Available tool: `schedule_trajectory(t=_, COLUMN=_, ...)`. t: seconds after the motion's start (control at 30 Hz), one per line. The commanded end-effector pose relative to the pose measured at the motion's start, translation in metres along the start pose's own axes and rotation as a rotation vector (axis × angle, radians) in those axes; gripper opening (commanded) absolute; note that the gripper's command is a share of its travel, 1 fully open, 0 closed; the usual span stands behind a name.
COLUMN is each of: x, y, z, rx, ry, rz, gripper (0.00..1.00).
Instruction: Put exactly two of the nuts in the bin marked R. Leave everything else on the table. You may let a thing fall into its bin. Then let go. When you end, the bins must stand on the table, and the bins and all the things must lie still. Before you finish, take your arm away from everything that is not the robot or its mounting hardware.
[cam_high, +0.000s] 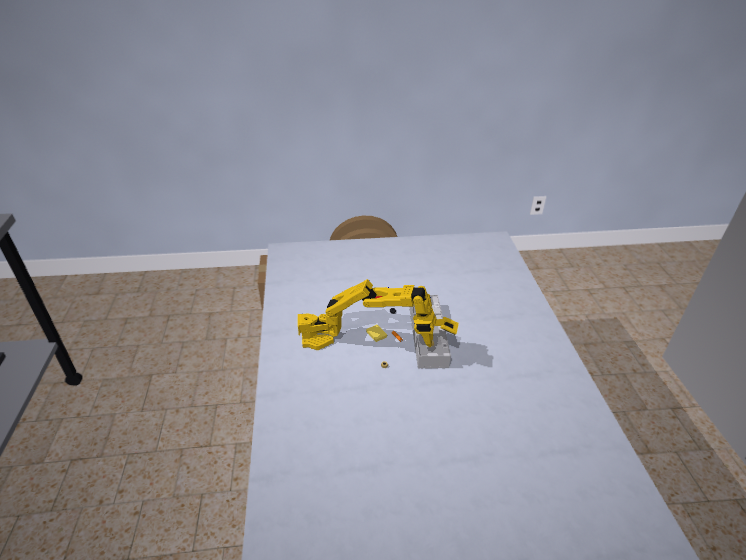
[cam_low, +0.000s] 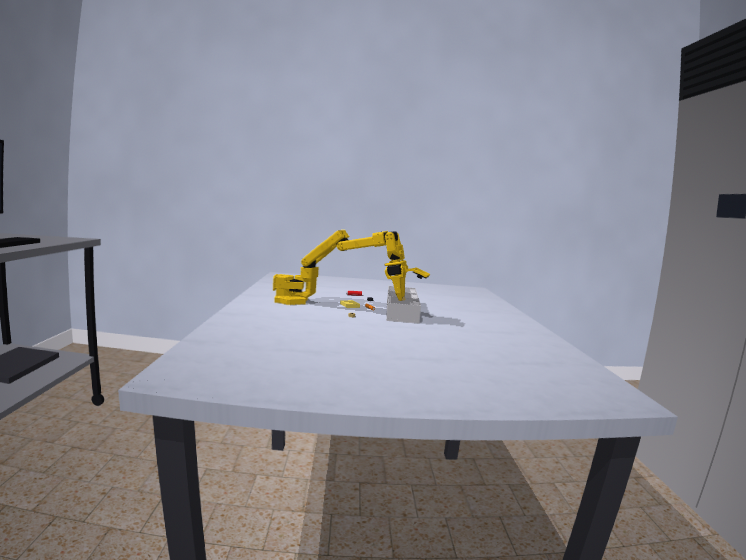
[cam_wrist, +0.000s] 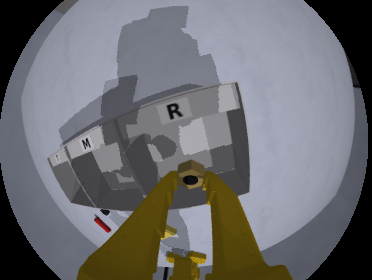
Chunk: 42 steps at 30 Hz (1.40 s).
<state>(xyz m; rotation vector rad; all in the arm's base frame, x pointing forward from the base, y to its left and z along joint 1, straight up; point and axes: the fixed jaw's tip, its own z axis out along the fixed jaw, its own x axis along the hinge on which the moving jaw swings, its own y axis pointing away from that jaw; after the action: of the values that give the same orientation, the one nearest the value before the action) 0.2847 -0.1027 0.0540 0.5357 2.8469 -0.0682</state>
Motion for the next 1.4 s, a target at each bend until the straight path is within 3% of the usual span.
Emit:
schedule_trajectory(t=0.0, x=-0.011, y=-0.002, z=-0.012, rx=0.0, ry=-0.069, rz=0.017, gripper=0.0)
schedule_trajectory(t=0.17, x=-0.005, y=-0.002, z=-0.008, rx=0.0, ry=-0.032, rz=0.018, gripper=0.0)
schedule_trajectory(t=0.73, x=-0.003, y=-0.002, z=0.008, rx=0.0, ry=-0.032, rz=0.017, gripper=0.0)
schedule_trajectory(t=1.37, x=-0.002, y=-0.002, z=0.01, rx=0.0, ry=-0.032, rz=0.017, gripper=0.0)
